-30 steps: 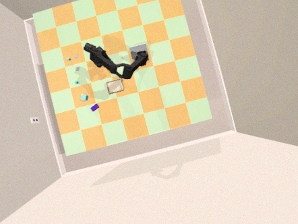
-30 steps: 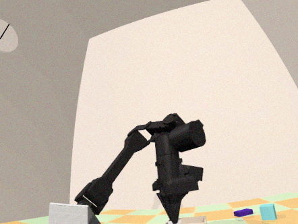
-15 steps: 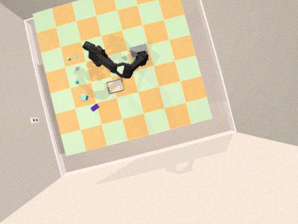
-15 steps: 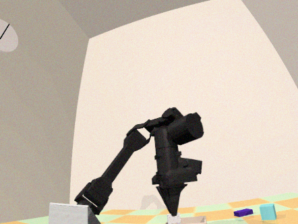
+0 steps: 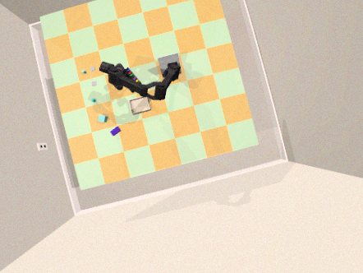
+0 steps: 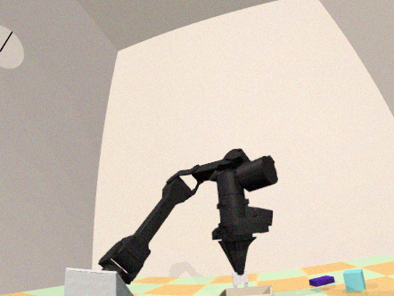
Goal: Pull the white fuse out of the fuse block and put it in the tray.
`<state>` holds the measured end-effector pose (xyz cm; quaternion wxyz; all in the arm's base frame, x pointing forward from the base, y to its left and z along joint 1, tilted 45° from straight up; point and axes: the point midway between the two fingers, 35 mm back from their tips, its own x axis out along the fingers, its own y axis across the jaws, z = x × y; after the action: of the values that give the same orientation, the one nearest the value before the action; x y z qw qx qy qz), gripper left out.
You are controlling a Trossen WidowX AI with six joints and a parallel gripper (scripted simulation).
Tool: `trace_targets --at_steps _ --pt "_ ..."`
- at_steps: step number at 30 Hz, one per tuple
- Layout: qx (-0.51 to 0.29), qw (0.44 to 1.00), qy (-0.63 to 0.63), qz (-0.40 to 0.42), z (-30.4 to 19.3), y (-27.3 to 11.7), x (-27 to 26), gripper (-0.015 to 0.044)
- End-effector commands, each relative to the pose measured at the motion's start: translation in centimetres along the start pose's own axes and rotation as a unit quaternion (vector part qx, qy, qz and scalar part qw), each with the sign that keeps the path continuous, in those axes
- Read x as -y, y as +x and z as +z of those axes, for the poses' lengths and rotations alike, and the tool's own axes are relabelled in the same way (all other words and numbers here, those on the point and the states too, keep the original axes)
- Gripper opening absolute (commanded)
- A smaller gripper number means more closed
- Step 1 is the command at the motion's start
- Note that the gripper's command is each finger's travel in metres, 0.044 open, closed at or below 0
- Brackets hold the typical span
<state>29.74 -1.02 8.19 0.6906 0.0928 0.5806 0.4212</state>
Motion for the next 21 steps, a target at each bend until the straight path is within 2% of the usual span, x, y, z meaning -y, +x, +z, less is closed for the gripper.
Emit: trace_targets --at_steps 1,15,21 --pt "0.004 1.0 0.0 -0.003 1.6 -0.3 -2.2 0.0" --pt "0.008 1.0 -0.002 0.008 5.2 -0.3 -12.6 0.0" --pt "0.008 1.0 -0.002 0.01 5.3 -0.2 -13.1 0.0"
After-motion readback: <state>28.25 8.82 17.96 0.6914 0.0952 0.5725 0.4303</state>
